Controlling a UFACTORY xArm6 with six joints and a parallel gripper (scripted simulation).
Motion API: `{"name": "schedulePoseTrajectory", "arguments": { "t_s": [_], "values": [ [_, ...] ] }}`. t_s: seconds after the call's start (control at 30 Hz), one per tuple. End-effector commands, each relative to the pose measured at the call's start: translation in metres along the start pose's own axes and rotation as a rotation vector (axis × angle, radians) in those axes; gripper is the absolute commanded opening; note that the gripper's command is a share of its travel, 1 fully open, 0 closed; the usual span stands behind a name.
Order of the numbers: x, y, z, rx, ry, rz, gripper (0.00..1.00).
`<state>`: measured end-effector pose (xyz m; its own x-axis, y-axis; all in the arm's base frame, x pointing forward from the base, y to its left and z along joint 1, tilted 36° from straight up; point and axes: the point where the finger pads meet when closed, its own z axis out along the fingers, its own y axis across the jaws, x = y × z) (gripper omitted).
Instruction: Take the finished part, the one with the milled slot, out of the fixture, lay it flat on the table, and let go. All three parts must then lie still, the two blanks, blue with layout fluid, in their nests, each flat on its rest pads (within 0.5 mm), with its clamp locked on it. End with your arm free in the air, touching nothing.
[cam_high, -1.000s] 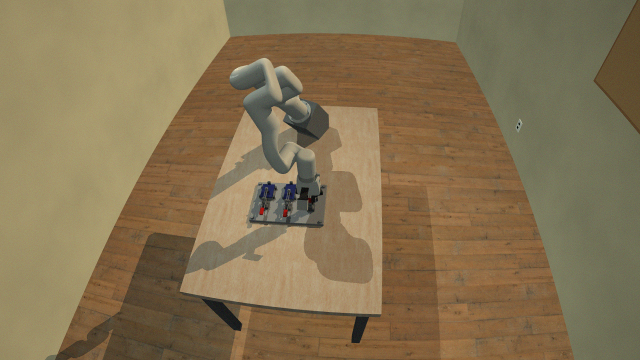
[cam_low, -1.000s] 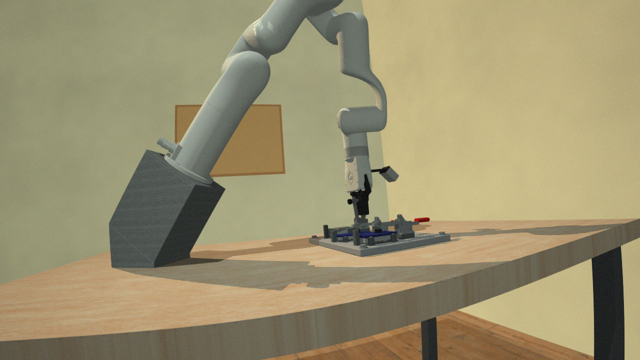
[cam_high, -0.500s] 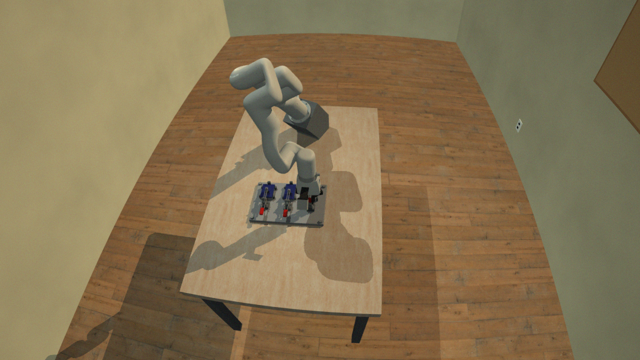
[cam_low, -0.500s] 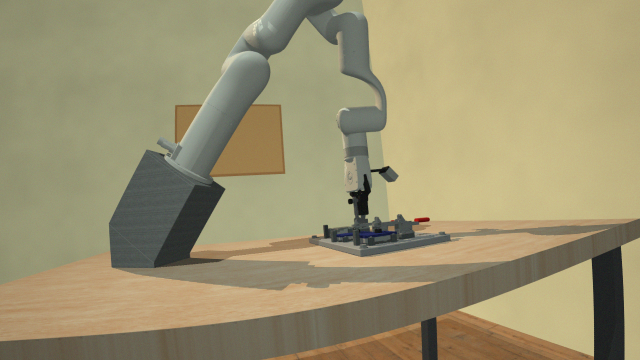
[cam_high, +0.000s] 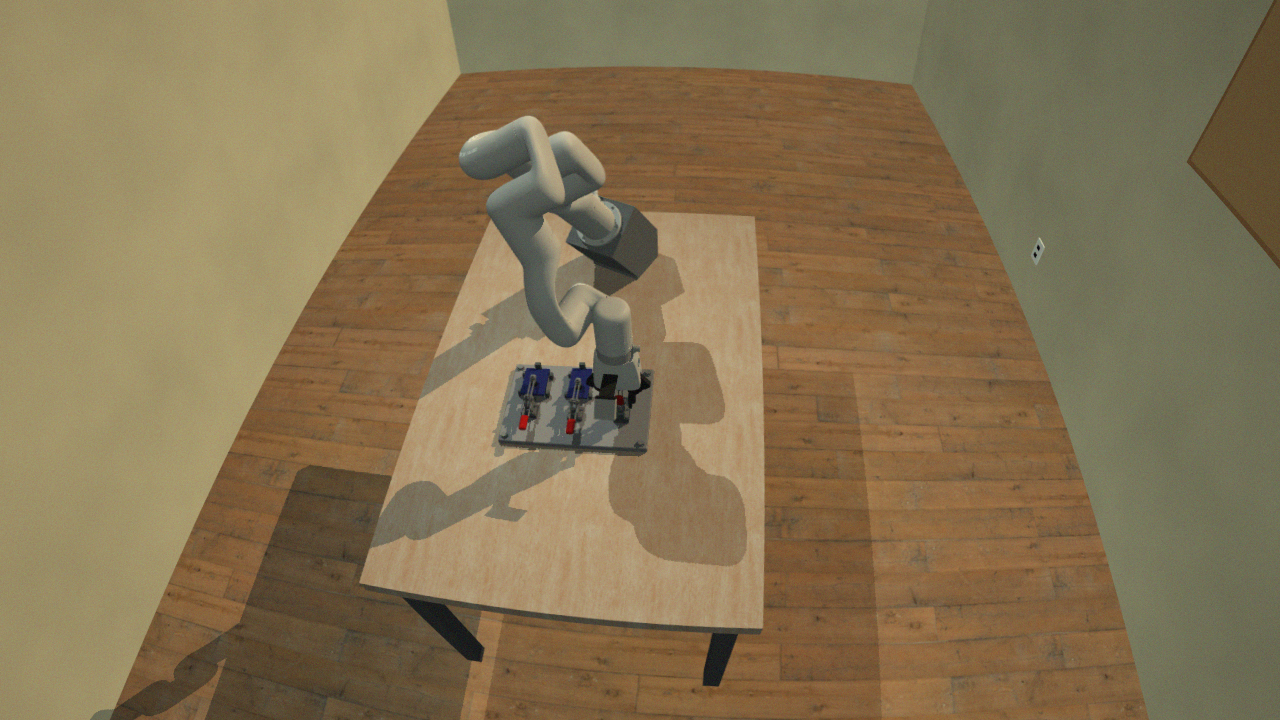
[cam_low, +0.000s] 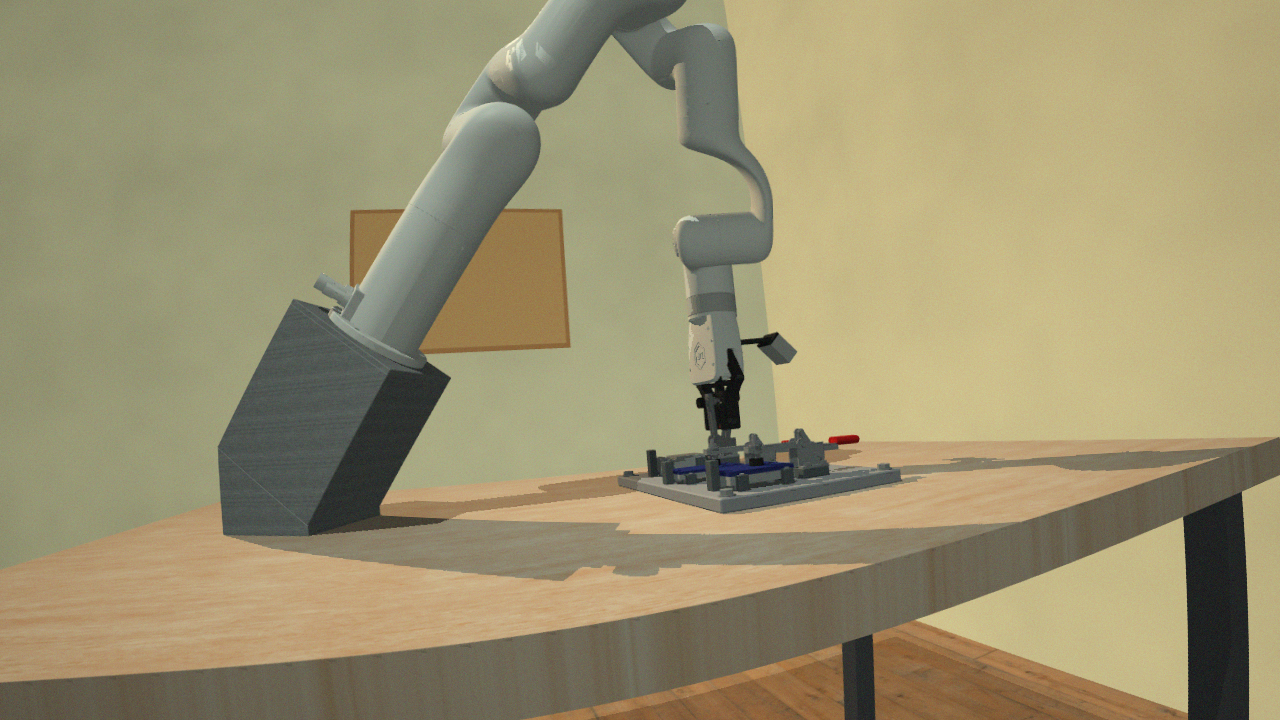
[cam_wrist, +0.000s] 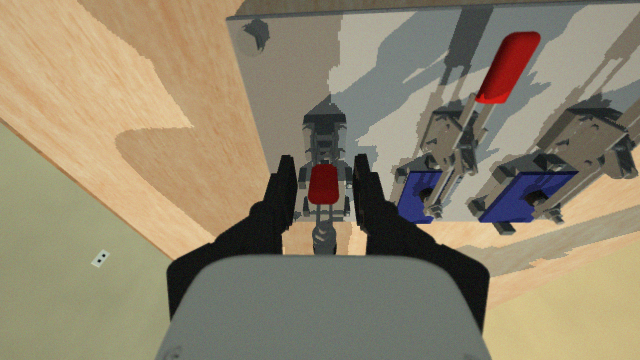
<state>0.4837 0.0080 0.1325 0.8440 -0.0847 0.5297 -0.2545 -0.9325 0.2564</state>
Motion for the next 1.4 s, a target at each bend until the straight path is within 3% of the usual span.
{"name": "schedulePoseTrajectory", "arguments": {
  "t_s": [0.0, 0.77, 1.37],
  "values": [
    [0.002, 0.0, -0.001, 0.001, 0.004, 0.001, 0.47],
    [0.002, 0.0, -0.003, 0.001, 0.003, 0.001, 0.47],
    [0.002, 0.0, -0.042, 0.001, 0.003, 0.001, 0.47]
  ]
}}
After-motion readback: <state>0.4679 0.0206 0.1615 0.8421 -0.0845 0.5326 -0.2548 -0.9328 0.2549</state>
